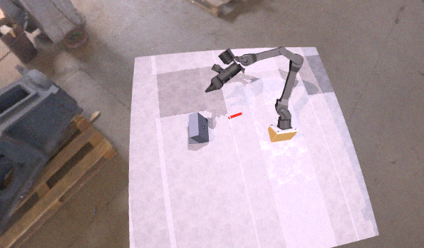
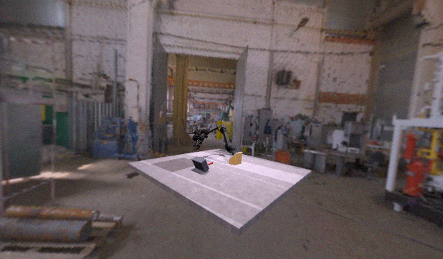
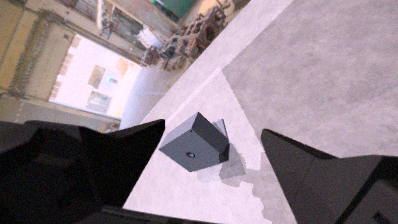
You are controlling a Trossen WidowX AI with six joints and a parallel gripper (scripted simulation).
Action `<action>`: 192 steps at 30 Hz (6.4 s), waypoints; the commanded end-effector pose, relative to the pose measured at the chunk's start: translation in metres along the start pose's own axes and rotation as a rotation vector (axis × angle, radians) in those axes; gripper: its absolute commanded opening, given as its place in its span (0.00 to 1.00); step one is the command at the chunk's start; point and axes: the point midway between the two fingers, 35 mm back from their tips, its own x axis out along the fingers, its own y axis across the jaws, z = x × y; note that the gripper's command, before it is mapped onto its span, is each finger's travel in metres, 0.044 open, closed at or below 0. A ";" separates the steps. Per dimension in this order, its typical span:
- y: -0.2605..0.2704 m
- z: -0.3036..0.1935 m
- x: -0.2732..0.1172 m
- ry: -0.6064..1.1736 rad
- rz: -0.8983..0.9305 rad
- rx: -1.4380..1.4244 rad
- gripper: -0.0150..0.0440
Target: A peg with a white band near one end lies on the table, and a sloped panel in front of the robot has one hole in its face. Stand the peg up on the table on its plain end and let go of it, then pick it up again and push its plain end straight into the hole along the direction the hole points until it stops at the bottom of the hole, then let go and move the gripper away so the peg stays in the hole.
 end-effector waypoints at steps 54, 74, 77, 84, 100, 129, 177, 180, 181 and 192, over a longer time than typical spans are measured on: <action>-0.029 -0.162 0.000 0.882 -0.538 -0.844 1.00; -0.052 -0.176 0.018 0.882 -0.537 -0.843 1.00; -0.056 -0.178 0.020 0.882 -0.538 -0.844 1.00; -0.064 -0.183 0.026 0.881 -0.539 -0.844 1.00; -0.076 -0.189 0.032 0.881 -0.543 -0.846 0.78; -0.076 -0.189 0.032 0.881 -0.543 -0.846 0.34; -0.066 -0.185 0.002 0.509 -0.349 -0.916 0.34; -0.066 -0.185 0.000 0.485 -0.337 -0.919 0.34; -0.066 -0.185 0.000 0.477 -0.333 -0.920 0.34; -0.066 -0.186 -0.008 0.389 -0.287 -0.933 0.34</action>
